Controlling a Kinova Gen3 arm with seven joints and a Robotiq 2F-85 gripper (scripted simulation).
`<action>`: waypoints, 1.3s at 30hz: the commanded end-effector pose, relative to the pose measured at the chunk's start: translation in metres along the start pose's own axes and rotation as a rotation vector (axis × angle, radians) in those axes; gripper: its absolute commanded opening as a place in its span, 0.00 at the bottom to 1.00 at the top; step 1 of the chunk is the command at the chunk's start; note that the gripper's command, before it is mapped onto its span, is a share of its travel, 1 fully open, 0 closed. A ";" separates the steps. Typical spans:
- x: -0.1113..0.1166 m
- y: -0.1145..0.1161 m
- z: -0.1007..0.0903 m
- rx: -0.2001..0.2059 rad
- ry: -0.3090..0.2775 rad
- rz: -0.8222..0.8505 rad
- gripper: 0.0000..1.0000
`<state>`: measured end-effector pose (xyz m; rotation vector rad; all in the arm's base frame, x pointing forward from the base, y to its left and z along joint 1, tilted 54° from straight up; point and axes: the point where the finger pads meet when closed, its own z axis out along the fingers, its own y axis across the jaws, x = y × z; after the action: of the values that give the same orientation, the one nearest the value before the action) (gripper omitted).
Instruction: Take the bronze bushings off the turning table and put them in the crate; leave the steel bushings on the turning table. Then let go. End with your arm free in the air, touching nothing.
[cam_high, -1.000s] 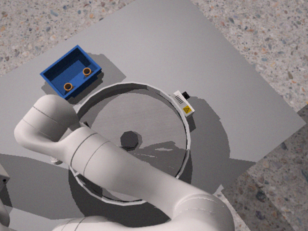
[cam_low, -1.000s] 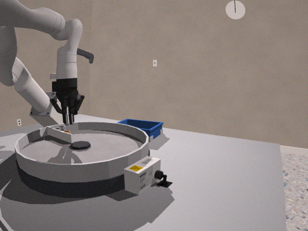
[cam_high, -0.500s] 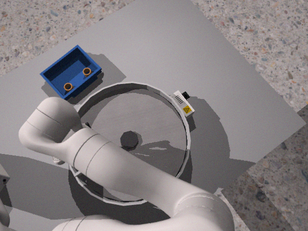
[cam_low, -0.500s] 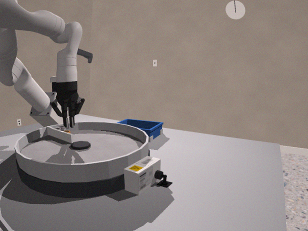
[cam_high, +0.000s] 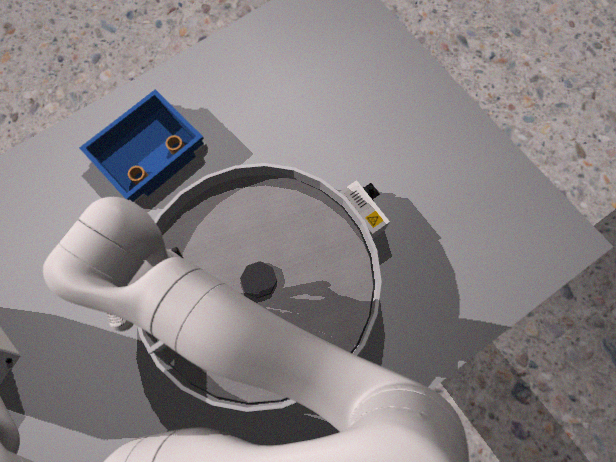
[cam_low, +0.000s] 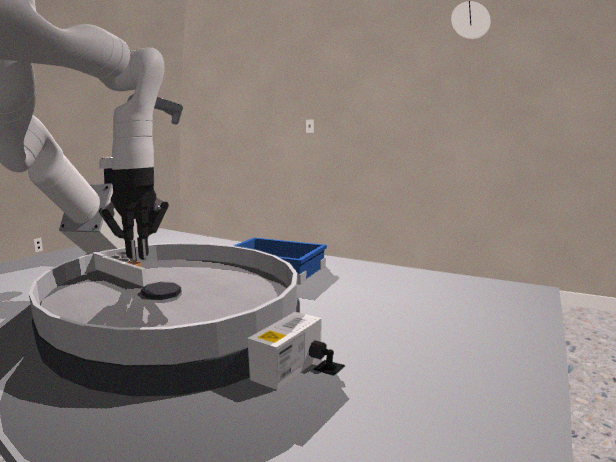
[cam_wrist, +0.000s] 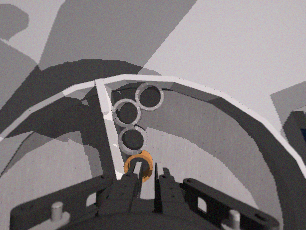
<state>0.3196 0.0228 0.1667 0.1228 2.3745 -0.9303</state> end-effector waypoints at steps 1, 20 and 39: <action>0.001 0.000 0.003 0.001 0.002 -0.001 0.14; 0.001 0.000 0.010 0.002 0.002 -0.001 0.14; 0.001 0.000 0.016 0.002 0.002 -0.001 0.14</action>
<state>0.3271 0.0121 0.1575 0.1234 2.3745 -0.9319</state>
